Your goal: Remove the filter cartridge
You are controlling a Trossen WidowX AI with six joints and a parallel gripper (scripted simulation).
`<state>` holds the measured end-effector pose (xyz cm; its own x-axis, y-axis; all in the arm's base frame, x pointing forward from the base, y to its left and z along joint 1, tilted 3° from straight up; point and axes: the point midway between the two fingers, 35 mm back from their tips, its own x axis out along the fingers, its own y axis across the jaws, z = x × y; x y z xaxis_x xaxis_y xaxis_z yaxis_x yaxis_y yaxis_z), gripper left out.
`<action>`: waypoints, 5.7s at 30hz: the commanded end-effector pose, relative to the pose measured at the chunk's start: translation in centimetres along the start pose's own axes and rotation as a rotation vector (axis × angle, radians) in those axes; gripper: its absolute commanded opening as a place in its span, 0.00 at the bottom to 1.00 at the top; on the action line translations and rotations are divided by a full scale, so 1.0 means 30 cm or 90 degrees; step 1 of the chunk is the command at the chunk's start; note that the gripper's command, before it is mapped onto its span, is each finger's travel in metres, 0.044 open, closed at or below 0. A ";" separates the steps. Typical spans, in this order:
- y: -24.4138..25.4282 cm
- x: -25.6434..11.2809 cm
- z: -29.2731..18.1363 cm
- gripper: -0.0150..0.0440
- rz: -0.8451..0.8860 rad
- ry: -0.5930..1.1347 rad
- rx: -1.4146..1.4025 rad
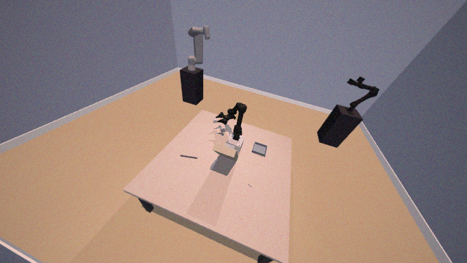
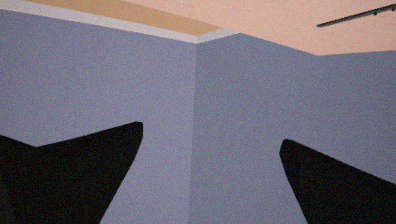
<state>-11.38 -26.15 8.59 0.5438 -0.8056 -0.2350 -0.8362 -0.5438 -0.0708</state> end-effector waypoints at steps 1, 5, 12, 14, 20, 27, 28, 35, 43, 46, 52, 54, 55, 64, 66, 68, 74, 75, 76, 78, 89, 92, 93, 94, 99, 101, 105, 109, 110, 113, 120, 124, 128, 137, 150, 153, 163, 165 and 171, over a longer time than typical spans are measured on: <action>-0.004 0.006 -0.002 0.89 -0.004 -0.003 -0.005; -0.084 0.114 -0.036 0.71 -0.086 -0.053 -0.115; -0.298 0.294 -0.104 0.42 -0.252 -0.114 -0.365; -0.368 0.332 -0.122 0.42 -0.297 -0.121 -0.439; -0.594 0.406 -0.174 0.42 -0.423 -0.110 -0.666; -0.855 0.408 -0.227 0.42 -0.531 -0.057 -0.912; -0.894 0.403 -0.235 0.42 -0.546 -0.042 -0.949; -1.147 0.321 -0.285 0.42 -0.624 0.097 -1.195; -1.385 0.142 -0.341 0.42 -0.653 0.325 -1.437; -1.454 0.057 -0.361 0.42 -0.645 0.428 -1.512; -1.532 -0.082 -0.392 0.42 -0.613 0.591 -1.601; -1.532 -0.082 -0.392 0.42 -0.613 0.591 -1.601; -1.532 -0.082 -0.392 0.42 -0.613 0.591 -1.601; -1.544 -0.071 -0.385 0.42 -0.613 0.591 -1.601; -1.551 -0.065 -0.381 0.42 -0.612 0.591 -1.601; -1.559 -0.058 -0.377 0.42 -0.612 0.591 -1.601; -1.581 -0.039 -0.362 0.42 -0.612 0.592 -1.601; -1.585 -0.036 -0.360 0.42 -0.611 0.592 -1.601; -1.588 -0.033 -0.358 0.42 -0.611 0.592 -1.601; -1.595 -0.027 -0.352 0.42 -0.611 0.592 -1.601; -1.634 0.006 -0.323 0.42 -0.610 0.593 -1.600; -1.644 0.014 -0.314 0.42 -0.610 0.593 -1.600; -1.647 0.017 -0.311 0.42 -0.610 0.593 -1.600; -1.651 0.020 -0.308 0.42 -0.610 0.593 -1.600; -1.654 0.024 -0.302 0.42 -0.610 0.593 -1.600; -1.653 0.024 -0.301 0.42 -0.610 0.593 -1.600; -1.652 0.025 -0.301 0.42 -0.610 0.593 -1.600; -1.653 0.026 -0.302 0.42 -0.610 0.593 -1.600; -1.653 0.026 -0.303 0.42 -0.610 0.593 -1.600; -1.654 0.026 -0.304 0.42 -0.610 0.593 -1.600; -1.656 0.026 -0.307 0.42 -0.609 0.593 -1.600; -1.657 0.026 -0.309 0.42 -0.609 0.593 -1.600; -1.658 0.026 -0.310 0.42 -0.609 0.593 -1.600; -1.664 0.032 -0.304 0.42 -0.609 0.593 -1.600; -1.661 0.032 -0.301 0.42 -0.609 0.593 -1.600; -1.661 0.032 -0.301 0.42 -0.609 0.593 -1.600; -1.669 0.038 -0.295 0.42 -0.609 0.593 -1.600; -1.674 0.042 -0.292 0.42 -0.609 0.593 -1.600; -1.682 0.050 -0.285 0.42 -0.609 0.593 -1.600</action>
<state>32.10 -1.88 20.25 0.8306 0.0194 -0.5565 0.3991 0.6762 0.6192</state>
